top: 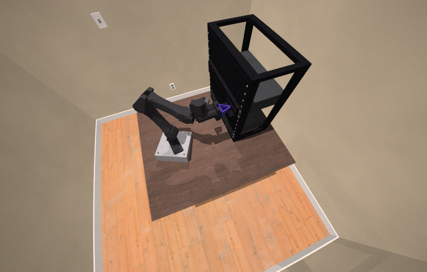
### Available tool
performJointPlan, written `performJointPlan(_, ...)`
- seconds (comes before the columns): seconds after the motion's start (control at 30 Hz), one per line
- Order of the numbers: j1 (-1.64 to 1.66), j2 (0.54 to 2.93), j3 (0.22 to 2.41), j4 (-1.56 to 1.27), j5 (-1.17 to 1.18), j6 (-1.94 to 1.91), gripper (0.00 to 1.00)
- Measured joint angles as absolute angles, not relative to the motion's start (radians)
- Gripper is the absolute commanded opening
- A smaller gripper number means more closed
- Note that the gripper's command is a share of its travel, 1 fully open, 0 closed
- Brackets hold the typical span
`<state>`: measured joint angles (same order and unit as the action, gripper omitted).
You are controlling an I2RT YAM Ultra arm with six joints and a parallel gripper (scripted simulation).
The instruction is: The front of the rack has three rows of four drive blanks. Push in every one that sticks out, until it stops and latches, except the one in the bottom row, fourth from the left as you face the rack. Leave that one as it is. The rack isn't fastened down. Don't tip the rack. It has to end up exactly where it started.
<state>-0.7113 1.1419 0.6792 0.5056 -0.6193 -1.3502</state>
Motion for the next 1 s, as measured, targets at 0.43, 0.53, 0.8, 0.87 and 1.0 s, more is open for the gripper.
performJointPlan(0.43,-0.711,1.142,0.679,0.506,-0.619,-1.35,0.0)
performJointPlan(0.53,-0.712,1.142,0.679,0.506,-0.621,-1.35,0.0)
performJointPlan(0.8,-0.713,1.157,0.693,0.501,-0.633,-1.35,0.0)
performJointPlan(0.87,-0.713,1.157,0.694,0.501,-0.633,-1.35,0.0)
performJointPlan(1.0,-0.713,1.157,0.694,0.501,-0.633,-1.35,0.0)
